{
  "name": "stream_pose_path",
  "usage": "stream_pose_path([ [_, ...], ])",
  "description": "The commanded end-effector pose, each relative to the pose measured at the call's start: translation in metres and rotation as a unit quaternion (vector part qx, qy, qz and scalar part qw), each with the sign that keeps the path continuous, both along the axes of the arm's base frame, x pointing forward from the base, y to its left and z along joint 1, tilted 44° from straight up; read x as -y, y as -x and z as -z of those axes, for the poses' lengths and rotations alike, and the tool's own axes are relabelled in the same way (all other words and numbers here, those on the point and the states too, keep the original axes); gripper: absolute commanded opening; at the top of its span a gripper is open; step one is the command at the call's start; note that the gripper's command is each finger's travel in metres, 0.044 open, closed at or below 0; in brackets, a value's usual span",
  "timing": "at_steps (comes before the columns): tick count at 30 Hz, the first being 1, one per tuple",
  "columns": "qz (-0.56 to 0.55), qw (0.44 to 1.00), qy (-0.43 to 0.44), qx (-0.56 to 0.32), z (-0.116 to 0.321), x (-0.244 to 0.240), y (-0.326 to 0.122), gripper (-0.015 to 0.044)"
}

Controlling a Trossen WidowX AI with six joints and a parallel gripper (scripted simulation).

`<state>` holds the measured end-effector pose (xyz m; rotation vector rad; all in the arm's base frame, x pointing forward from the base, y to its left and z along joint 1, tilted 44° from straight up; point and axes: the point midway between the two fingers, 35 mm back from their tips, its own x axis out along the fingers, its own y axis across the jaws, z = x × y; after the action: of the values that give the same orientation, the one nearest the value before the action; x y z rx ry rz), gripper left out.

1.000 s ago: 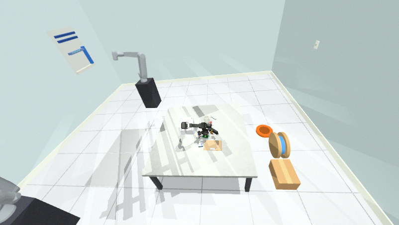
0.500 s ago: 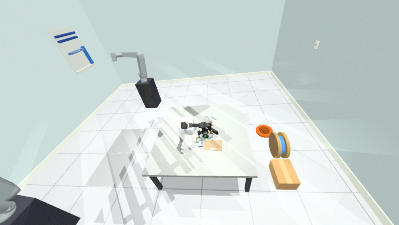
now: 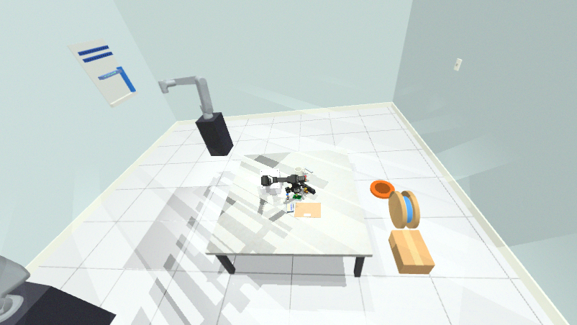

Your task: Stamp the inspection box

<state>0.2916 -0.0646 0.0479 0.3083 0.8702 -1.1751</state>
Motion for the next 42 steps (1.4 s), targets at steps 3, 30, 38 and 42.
stream_pose_path([
  [3,0.002,1.0,0.002,0.005,-0.009,-0.006,-0.001,0.0],
  [30,-0.154,0.978,0.011,-0.14,0.011,-0.058,0.006,0.0],
  [38,-0.25,0.941,0.02,-0.229,0.033,-0.081,0.014,0.0],
  [42,-0.296,0.915,0.025,-0.272,0.043,-0.092,0.019,0.0],
])
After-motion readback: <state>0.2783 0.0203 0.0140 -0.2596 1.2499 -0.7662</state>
